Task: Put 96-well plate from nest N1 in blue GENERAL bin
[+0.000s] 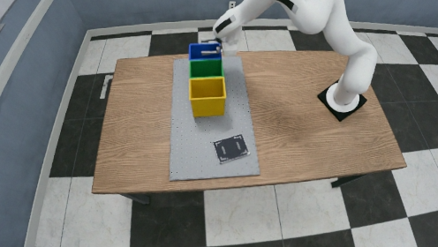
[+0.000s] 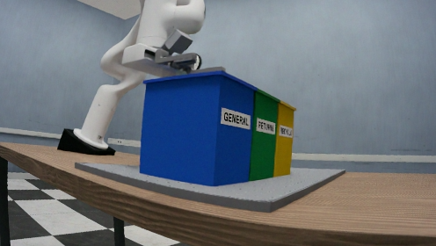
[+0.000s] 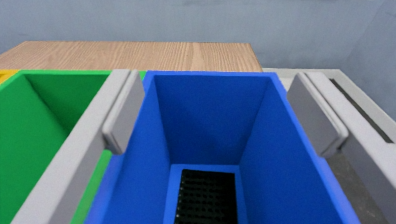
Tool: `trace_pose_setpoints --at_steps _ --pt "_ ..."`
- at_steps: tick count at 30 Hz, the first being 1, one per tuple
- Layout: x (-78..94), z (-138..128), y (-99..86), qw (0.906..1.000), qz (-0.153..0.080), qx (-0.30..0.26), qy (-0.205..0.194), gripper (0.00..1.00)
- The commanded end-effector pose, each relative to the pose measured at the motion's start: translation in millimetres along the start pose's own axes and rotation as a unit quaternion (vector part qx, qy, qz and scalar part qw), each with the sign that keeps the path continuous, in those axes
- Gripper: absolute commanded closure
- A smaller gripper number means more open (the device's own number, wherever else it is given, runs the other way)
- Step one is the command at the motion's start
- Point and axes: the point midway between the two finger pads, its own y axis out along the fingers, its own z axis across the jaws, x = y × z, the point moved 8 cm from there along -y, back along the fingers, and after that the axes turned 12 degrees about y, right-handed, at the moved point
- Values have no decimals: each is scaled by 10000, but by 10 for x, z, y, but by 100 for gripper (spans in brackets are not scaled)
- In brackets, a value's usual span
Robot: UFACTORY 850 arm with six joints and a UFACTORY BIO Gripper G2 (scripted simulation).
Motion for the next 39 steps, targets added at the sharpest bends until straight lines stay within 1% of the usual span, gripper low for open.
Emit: trace_pose_setpoints --at_steps 1,16,18,33,35,39 --pt "23 101 -35 10000 -14 4 -8 82" --pt "57 781 -350 10000 -13 4 -7 82" --pt "57 781 -350 10000 -13 4 -7 82" --pt "92 1460 -666 10000 -13 4 -5 82" --pt "92 1460 -666 10000 -13 4 -5 82" --pt "101 1642 -750 10000 -13 4 -5 82"
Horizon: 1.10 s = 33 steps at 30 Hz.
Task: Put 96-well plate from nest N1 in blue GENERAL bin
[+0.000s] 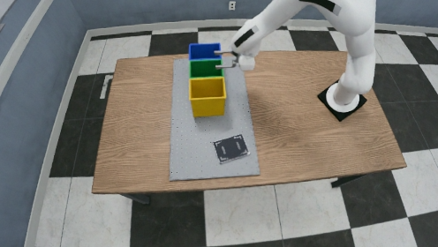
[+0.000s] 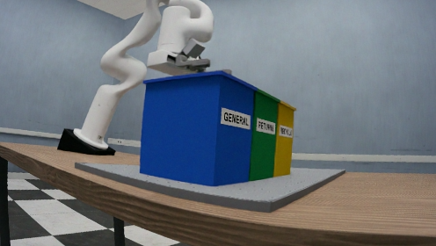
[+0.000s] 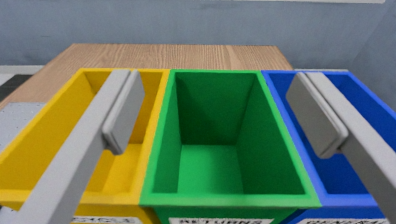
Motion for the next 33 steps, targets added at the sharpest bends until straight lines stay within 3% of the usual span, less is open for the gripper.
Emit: trace_pose_setpoints --at_steps 1,26,33 --pt "28 224 -95 10000 -10 0 -10 82" --pt "82 1268 -577 10000 -10 0 -8 82" --pt "82 1275 -581 10000 -10 0 -8 82"
